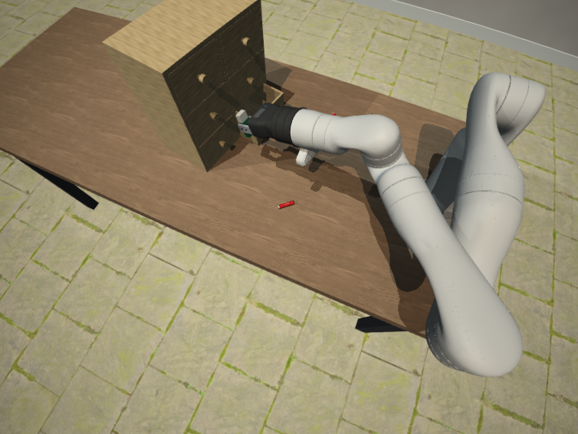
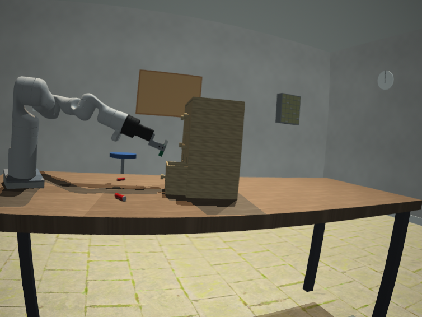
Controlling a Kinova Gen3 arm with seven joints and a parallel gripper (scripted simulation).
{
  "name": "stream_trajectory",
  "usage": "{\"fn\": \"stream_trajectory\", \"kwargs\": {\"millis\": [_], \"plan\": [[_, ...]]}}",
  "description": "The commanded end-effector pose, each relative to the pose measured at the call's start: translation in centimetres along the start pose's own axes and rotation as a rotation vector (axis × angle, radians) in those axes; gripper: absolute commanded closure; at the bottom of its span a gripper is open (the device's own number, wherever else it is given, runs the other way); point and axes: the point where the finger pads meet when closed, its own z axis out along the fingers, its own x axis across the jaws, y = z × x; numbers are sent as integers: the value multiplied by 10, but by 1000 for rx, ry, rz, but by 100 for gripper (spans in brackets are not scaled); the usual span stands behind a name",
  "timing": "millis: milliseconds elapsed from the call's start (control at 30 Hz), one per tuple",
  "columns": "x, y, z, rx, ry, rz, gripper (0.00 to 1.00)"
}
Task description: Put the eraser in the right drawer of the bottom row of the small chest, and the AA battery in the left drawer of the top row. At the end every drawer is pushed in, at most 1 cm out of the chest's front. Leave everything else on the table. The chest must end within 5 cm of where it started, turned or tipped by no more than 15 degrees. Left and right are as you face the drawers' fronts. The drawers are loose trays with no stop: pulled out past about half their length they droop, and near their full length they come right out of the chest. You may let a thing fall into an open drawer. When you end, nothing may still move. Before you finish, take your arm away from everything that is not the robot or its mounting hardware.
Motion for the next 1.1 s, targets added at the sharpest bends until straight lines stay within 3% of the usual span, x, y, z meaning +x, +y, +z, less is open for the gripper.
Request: {"fn": "stream_trajectory", "kwargs": {"millis": [0,1067], "plan": [[-8,1,3,0,-12,3,55],[-40,7,20,0,-12,3,55]]}}
